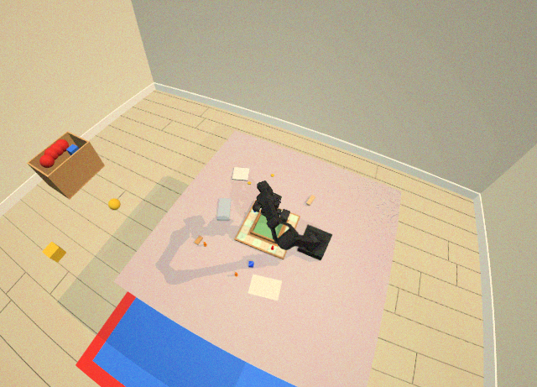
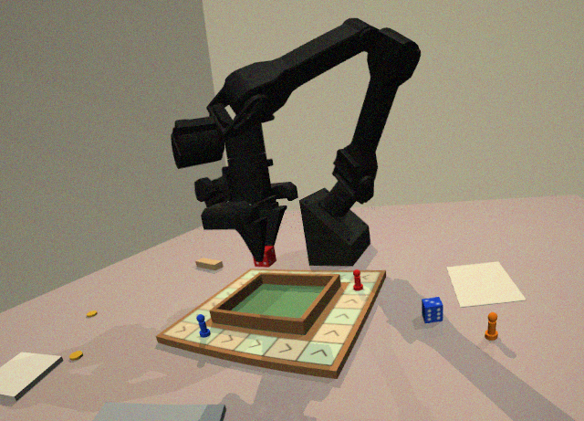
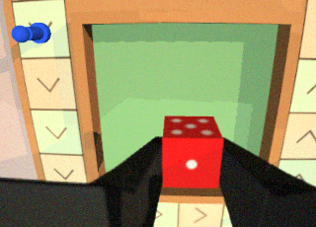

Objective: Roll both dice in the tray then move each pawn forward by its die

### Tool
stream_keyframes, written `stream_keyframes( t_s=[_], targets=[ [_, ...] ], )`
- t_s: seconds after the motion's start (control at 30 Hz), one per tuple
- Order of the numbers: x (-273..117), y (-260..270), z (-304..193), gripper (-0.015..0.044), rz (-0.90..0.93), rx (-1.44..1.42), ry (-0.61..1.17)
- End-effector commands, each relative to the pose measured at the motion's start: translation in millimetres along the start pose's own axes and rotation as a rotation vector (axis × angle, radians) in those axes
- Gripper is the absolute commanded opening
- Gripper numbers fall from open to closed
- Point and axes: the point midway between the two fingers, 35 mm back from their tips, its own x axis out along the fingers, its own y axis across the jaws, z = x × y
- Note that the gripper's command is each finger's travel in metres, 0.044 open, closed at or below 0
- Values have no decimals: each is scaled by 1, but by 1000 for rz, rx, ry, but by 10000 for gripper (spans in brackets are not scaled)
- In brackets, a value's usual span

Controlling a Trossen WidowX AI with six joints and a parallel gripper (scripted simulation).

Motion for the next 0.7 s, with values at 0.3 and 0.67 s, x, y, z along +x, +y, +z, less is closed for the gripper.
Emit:
stream_keyframes(
  t_s=[0.3,0.67],
  targets=[
    [11,-6,-10,0,-72,49,-157],
    [17,-11,-6,0,-118,50,-514]
  ],
)
